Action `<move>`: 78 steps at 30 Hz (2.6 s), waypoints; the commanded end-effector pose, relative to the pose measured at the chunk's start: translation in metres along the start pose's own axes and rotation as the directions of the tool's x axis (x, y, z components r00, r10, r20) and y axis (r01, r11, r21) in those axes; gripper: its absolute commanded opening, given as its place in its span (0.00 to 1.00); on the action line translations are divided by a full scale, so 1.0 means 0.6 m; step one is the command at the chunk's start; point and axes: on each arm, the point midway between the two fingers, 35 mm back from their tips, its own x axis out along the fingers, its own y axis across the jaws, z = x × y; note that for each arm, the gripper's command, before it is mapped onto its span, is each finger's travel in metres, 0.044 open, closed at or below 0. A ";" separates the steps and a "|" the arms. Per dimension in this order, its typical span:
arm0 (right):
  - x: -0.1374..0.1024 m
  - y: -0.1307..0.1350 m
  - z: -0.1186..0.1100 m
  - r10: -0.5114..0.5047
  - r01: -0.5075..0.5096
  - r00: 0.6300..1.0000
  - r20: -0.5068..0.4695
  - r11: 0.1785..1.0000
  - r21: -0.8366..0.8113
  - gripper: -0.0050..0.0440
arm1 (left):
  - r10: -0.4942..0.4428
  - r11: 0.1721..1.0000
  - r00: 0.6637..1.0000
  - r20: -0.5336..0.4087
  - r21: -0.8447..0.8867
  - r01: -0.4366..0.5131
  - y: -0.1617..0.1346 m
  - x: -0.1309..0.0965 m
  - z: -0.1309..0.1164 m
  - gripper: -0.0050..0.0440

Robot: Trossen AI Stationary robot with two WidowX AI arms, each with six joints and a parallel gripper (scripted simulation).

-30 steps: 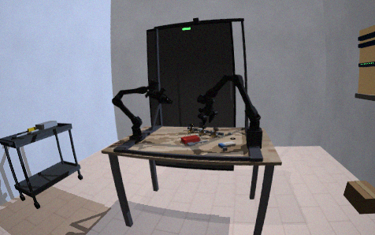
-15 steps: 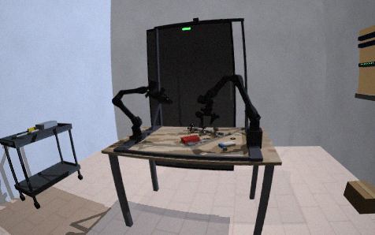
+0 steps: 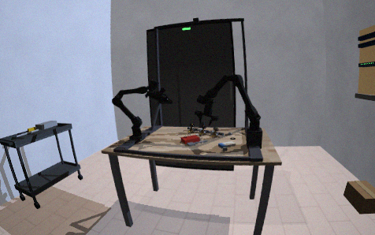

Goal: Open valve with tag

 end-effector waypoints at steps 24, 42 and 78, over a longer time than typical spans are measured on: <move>-0.007 0.001 0.013 0.000 0.000 1.000 0.025 1.000 0.000 0.92 | 0.075 0.928 0.997 0.023 0.365 -0.078 0.037 0.052 0.037 0.62; -0.007 0.001 0.013 0.000 0.000 1.000 0.025 1.000 0.000 0.92 | 0.073 0.936 0.997 0.023 0.345 -0.076 0.031 0.047 0.036 0.46; -0.007 0.001 0.013 0.000 0.000 1.000 0.025 1.000 0.000 0.92 | 0.079 0.821 0.997 0.018 -0.569 -0.054 0.032 0.043 0.030 0.46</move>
